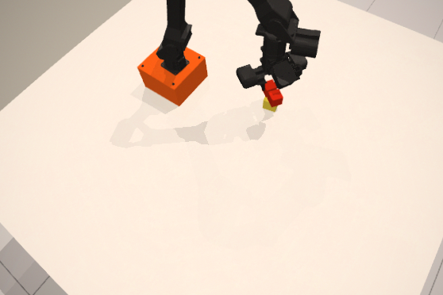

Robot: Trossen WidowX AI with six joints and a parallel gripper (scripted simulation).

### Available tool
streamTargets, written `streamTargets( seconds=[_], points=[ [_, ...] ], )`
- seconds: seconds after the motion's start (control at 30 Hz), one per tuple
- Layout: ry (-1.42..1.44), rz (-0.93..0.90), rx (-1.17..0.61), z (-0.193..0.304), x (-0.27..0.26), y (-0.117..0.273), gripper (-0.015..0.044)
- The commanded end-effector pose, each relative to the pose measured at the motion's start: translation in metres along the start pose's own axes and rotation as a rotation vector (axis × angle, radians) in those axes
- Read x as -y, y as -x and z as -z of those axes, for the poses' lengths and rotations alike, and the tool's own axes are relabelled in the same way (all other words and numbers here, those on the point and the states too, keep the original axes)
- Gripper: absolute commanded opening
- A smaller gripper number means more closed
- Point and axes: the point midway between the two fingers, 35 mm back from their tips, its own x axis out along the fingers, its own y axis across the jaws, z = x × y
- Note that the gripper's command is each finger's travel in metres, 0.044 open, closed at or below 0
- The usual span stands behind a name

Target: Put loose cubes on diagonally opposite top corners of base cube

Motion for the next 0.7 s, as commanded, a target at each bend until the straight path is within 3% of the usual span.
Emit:
streamTargets(
  seconds=[0.0, 0.67],
  points=[
    [0.005, 0.002, 0.005, -0.001, 0.0, 0.0, 0.0205],
    [0.0, 0.0, 0.0, 0.0, 0.0, 0.028, 0.0205]
  ],
)
